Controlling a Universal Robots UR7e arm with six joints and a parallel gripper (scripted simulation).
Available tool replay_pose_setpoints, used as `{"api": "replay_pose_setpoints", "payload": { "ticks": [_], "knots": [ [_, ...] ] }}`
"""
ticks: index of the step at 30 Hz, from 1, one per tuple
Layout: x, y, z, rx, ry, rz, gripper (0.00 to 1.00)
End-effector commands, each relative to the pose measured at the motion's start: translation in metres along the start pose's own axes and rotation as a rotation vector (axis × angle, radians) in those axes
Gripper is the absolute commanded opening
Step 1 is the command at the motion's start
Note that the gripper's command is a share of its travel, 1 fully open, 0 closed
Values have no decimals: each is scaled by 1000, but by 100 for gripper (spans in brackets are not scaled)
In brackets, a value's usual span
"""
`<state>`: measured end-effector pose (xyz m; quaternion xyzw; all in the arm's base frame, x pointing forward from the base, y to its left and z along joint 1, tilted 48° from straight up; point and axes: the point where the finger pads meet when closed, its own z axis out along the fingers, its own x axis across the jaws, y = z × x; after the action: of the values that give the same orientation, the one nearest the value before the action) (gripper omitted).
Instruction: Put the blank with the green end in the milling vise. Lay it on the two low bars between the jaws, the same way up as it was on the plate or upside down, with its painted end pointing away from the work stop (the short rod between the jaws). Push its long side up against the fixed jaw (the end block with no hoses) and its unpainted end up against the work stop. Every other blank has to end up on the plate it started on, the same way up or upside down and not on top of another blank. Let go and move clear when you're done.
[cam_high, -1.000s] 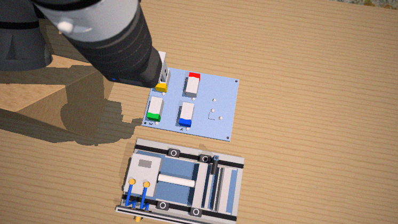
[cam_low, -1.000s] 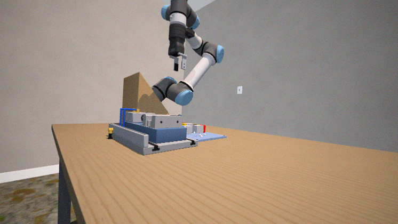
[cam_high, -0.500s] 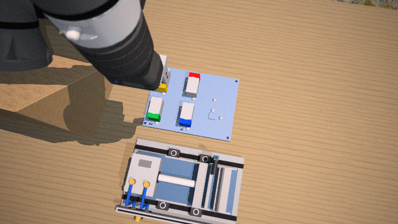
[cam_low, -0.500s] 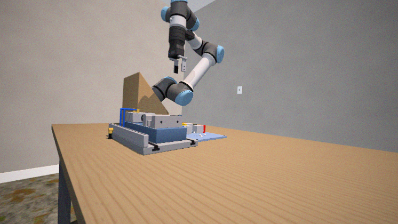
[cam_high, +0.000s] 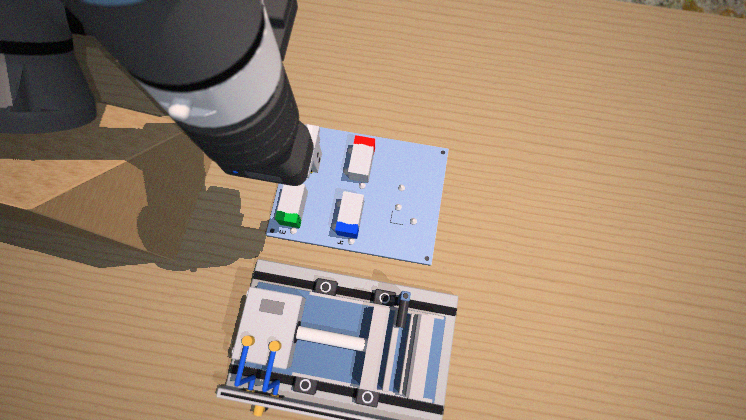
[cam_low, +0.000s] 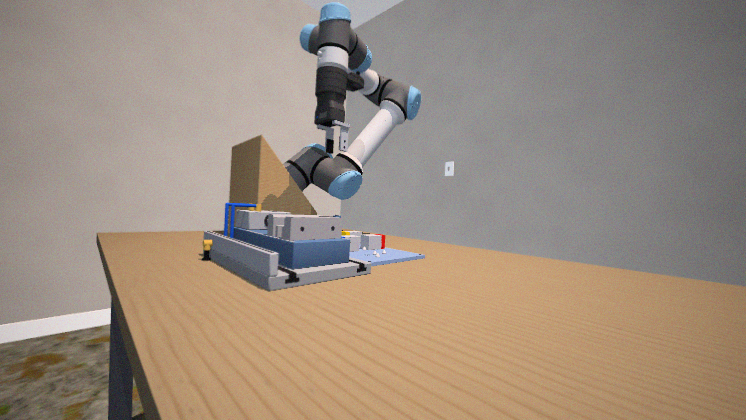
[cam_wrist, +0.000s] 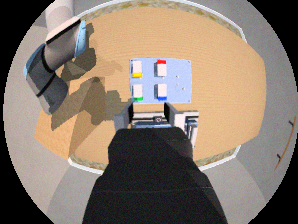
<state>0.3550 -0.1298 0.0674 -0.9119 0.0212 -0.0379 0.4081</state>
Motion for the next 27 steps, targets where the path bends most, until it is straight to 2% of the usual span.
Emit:
{"api": "replay_pose_setpoints", "payload": {
  "ticks": [1, 3, 27],
  "knots": [
    [0, 0, 33, -1, 1, 0, 100],
    [1, -1, 57, -1, 1, 0, 100],
    [1, -1, 64, -1, 1, 0, 100]
  ]
}}
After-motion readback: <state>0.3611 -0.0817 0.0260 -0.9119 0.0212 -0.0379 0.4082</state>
